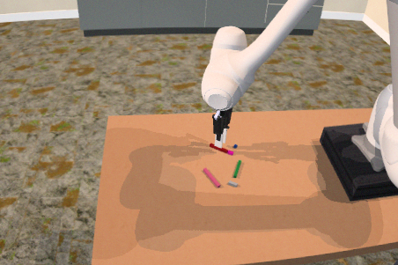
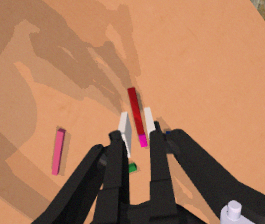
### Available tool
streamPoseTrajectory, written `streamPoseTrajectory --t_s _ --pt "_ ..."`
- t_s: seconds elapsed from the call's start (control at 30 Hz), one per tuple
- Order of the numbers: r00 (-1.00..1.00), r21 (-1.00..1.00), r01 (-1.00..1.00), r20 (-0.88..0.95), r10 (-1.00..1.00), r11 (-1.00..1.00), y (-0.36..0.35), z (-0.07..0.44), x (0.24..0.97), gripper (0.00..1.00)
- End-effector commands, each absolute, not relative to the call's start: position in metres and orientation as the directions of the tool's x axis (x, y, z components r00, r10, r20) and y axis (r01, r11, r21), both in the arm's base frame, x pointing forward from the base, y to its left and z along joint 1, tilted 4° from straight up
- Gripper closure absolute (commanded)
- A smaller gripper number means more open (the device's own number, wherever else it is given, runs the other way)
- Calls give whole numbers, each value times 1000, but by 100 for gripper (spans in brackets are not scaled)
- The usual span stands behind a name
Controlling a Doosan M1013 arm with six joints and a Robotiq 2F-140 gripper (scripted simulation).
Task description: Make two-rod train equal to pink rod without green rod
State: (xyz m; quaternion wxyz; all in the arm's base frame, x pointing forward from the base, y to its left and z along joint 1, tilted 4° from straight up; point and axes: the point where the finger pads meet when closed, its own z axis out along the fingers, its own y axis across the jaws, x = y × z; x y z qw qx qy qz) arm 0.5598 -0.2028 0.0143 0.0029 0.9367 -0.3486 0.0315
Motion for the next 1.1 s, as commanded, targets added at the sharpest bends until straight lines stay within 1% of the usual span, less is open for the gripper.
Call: streamPoseTrajectory --t_s 0.0,0.3,0.57,0.6,1.07 --pt "753 -21 -655 63 -655 -755 -203 33 560 85" --pt "753 -21 -655 63 -655 -755 -202 74 557 85" --pt "753 -21 -655 63 -655 -755 -202 80 557 85" --pt "753 -21 -655 63 -655 -755 -202 80 557 0" --pt "753 -21 -655 63 -655 -755 -202 80 557 0"
